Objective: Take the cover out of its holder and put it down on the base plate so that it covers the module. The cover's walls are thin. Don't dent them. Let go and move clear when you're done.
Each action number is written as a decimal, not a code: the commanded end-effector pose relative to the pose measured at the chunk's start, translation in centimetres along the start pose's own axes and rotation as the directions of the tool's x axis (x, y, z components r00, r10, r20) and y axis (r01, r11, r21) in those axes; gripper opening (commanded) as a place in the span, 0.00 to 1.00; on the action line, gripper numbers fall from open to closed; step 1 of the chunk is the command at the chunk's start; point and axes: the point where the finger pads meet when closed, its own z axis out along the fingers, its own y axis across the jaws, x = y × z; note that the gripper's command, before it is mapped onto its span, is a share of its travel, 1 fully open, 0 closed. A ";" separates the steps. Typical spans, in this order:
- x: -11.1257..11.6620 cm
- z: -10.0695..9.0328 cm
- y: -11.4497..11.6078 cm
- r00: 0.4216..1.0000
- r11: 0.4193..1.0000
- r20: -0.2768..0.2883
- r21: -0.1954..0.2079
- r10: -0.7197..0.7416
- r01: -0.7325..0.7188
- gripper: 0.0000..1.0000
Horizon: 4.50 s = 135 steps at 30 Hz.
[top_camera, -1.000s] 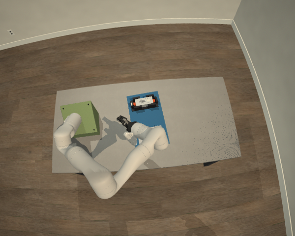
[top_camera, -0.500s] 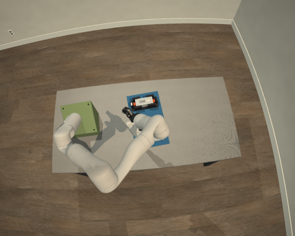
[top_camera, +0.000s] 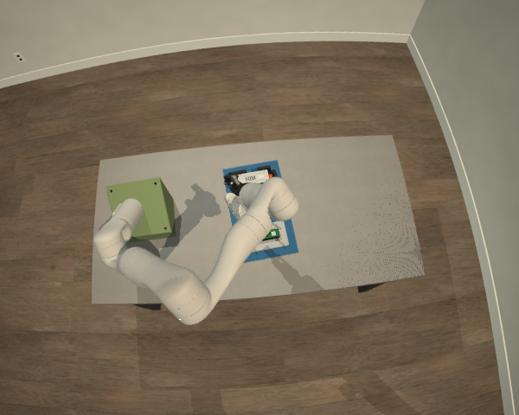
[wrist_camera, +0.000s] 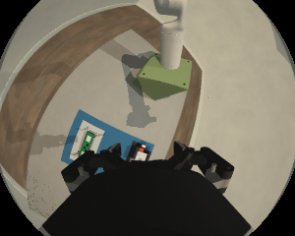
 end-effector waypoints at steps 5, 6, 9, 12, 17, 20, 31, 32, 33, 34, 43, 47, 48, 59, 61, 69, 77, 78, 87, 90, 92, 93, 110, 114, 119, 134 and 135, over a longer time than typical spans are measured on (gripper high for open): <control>-3.8 -0.6 2.3 0.998 0.994 0.041 0.097 0.056 -0.059 1.00; -4.3 -0.6 2.6 0.997 0.991 0.048 0.111 0.068 -0.073 1.00; -4.3 -0.6 2.6 0.997 0.991 0.048 0.111 0.068 -0.073 1.00; -4.3 -0.6 2.6 0.997 0.991 0.048 0.111 0.068 -0.073 1.00; -4.4 -0.7 2.6 0.989 0.977 0.082 0.165 0.121 -0.133 1.00; -4.6 -0.7 2.7 0.982 0.963 0.107 0.206 0.156 -0.175 1.00; -4.7 -0.6 2.7 0.969 0.938 0.142 0.256 0.203 -0.234 1.00; -4.7 -0.6 2.7 0.965 0.931 0.151 0.269 0.214 -0.248 1.00; -4.7 -0.6 2.7 0.961 0.923 0.161 0.281 0.224 -0.262 1.00; -4.7 -0.6 2.7 0.957 0.915 0.170 0.293 0.234 -0.276 1.00; -4.6 -0.6 2.8 0.929 0.861 0.229 0.362 0.290 -0.358 1.00; -4.6 -0.6 2.8 0.929 0.861 0.229 0.362 0.290 -0.358 1.00; -4.6 -0.7 2.7 0.923 0.850 0.239 0.371 0.301 -0.374 1.00; -4.6 -0.6 2.8 0.870 0.747 0.332 0.454 0.365 -0.486 1.00; -4.6 -0.6 2.8 0.870 0.747 0.332 0.454 0.365 -0.486 1.00; -6.2 1.8 2.3 0.869 0.747 0.332 0.453 0.366 -0.487 1.00; -7.8 4.3 2.0 0.870 0.747 0.332 0.454 0.365 -0.486 1.00; -7.8 4.3 2.0 0.870 0.747 0.332 0.454 0.365 -0.486 1.00; -9.7 7.1 1.5 0.870 0.747 0.333 0.453 0.365 -0.487 1.00; -10.7 8.6 1.3 0.870 0.747 0.332 0.454 0.365 -0.486 1.00; -11.0 9.1 1.3 0.870 0.747 0.332 0.454 0.365 -0.486 1.00; -11.0 9.1 1.3 0.870 0.747 0.332 0.454 0.365 -0.486 1.00; -14.2 13.9 0.6 0.870 0.747 0.332 0.454 0.365 -0.486 1.00; -14.2 13.9 0.6 0.870 0.747 0.332 0.454 0.365 -0.486 1.00; -15.2 15.4 0.4 0.869 0.747 0.334 0.452 0.365 -0.487 1.00; -16.6 17.8 0.1 0.869 0.747 0.334 0.452 0.365 -0.487 1.00; -16.6 17.7 0.1 0.869 0.747 0.334 0.452 0.365 -0.487 1.00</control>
